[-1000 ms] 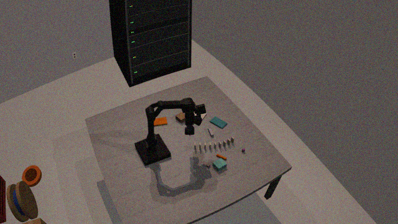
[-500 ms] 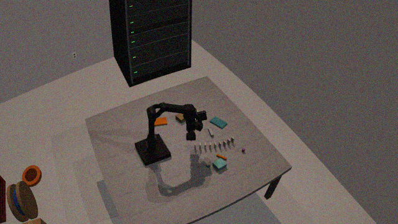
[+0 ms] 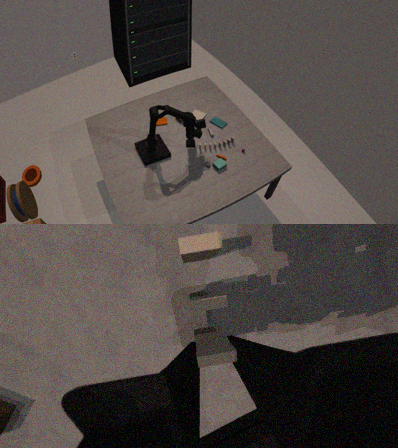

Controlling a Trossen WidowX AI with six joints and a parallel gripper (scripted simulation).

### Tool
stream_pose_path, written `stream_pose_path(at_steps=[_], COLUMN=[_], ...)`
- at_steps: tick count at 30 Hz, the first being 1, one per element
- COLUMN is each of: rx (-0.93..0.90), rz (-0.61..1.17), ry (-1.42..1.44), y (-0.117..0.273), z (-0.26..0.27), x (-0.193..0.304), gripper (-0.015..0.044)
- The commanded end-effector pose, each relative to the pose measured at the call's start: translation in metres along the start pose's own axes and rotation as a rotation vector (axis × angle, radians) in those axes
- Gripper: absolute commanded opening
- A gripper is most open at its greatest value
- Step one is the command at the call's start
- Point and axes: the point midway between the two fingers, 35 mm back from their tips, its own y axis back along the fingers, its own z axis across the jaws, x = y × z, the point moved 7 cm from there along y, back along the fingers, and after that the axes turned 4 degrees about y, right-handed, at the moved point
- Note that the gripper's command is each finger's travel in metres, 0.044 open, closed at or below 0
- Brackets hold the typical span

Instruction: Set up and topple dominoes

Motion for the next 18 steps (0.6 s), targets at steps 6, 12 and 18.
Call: stream_pose_path(at_steps=[6, 12, 18], rx=[0.003, 0.003, 0.003], rz=[0.002, 0.002, 0.002], ry=[0.003, 0.003, 0.003], y=[-0.0173, -0.0173, -0.0173], z=[-0.0011, -0.0011, -0.0011], x=[0.0044, 0.0044, 0.0044], gripper=[0.0107, 0.0107, 0.0238])
